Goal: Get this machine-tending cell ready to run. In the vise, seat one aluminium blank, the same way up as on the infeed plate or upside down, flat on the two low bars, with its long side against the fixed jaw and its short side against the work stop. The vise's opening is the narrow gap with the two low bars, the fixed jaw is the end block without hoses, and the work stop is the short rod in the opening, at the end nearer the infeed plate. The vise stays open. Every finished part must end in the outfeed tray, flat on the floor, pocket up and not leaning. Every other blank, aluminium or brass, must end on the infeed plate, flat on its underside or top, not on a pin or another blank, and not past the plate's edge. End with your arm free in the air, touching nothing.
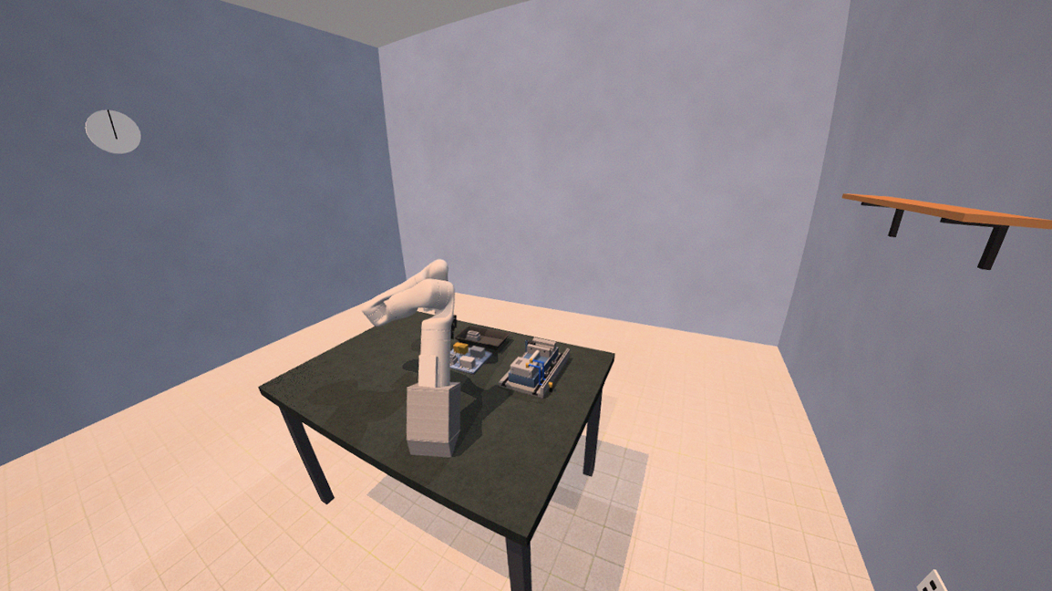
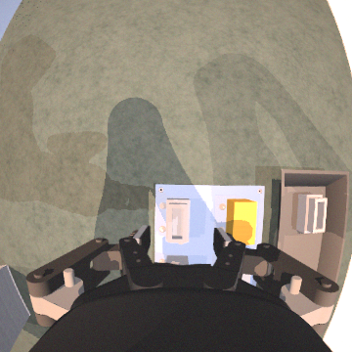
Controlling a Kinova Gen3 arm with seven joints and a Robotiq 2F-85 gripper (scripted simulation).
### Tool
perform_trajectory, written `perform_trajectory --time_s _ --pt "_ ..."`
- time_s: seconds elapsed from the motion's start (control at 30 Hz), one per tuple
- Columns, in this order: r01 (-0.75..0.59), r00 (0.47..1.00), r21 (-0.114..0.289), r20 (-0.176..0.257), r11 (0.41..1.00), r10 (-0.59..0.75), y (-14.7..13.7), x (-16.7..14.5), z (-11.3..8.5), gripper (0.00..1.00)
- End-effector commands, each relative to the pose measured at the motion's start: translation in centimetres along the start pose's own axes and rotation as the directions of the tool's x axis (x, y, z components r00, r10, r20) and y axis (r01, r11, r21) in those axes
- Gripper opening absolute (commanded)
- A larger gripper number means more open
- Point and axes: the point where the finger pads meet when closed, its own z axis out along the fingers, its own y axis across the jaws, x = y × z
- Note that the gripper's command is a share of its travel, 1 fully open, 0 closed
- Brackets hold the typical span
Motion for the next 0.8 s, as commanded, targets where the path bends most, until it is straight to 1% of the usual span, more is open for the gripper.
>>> perform_trajectory --time_s 0.0,0.03,0.23,0.4,0.53,0.77 --pt "0.008 1.000 0.012 0.021 1.000 -0.008 -0.5 -0.4 1.0 0.67" --pt "0.008 1.000 0.012 0.021 1.000 -0.008 -0.5 -0.4 1.0 0.67" --pt "0.008 1.000 0.012 0.021 1.000 -0.008 -0.5 -0.5 3.0 0.67" --pt "0.008 1.000 0.012 0.021 1.000 -0.008 -0.5 -0.5 4.2 0.67" --pt "0.008 1.000 0.012 0.021 1.000 -0.008 -0.5 -0.5 4.8 0.67" --pt "0.008 1.000 0.012 0.021 1.000 -0.008 -0.5 -0.5 5.1 0.67"
